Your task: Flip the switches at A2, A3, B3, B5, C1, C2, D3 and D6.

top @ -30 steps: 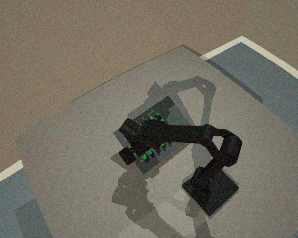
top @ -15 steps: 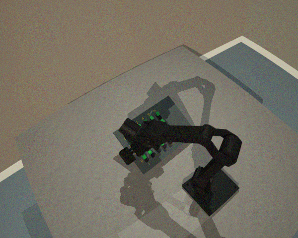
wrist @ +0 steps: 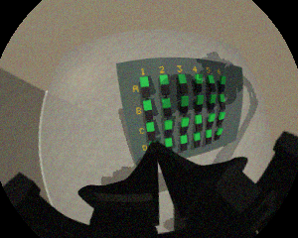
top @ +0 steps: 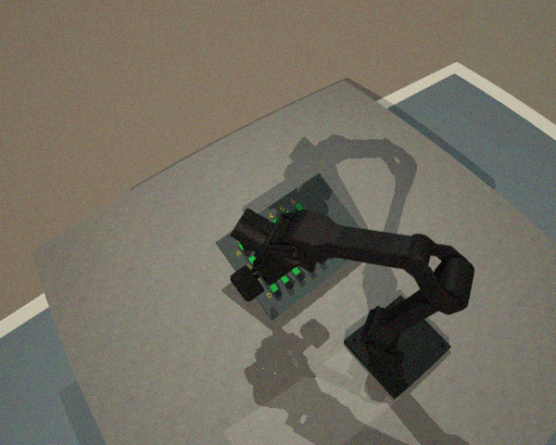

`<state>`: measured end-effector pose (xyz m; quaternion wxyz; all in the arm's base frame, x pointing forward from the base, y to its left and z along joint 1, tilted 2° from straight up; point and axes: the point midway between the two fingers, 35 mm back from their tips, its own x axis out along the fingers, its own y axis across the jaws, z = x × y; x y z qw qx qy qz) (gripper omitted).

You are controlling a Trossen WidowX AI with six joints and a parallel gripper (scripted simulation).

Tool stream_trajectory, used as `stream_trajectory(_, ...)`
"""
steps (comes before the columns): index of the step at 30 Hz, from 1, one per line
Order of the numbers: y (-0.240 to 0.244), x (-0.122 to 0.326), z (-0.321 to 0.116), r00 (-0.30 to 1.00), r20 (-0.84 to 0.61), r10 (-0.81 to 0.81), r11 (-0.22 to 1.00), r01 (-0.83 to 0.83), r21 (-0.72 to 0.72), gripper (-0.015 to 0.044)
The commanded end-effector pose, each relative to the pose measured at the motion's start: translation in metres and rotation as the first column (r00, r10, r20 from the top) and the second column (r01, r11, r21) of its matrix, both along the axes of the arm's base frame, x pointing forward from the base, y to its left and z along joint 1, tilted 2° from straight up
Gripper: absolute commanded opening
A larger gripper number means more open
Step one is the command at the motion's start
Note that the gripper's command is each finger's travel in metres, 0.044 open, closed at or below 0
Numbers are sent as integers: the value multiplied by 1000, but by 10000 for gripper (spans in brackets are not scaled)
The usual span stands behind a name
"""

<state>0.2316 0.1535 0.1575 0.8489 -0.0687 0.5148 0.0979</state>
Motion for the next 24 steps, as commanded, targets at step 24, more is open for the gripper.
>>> stream_trajectory(24,-29,27,-34,1000,-19,-2,1000,2,-10,0)
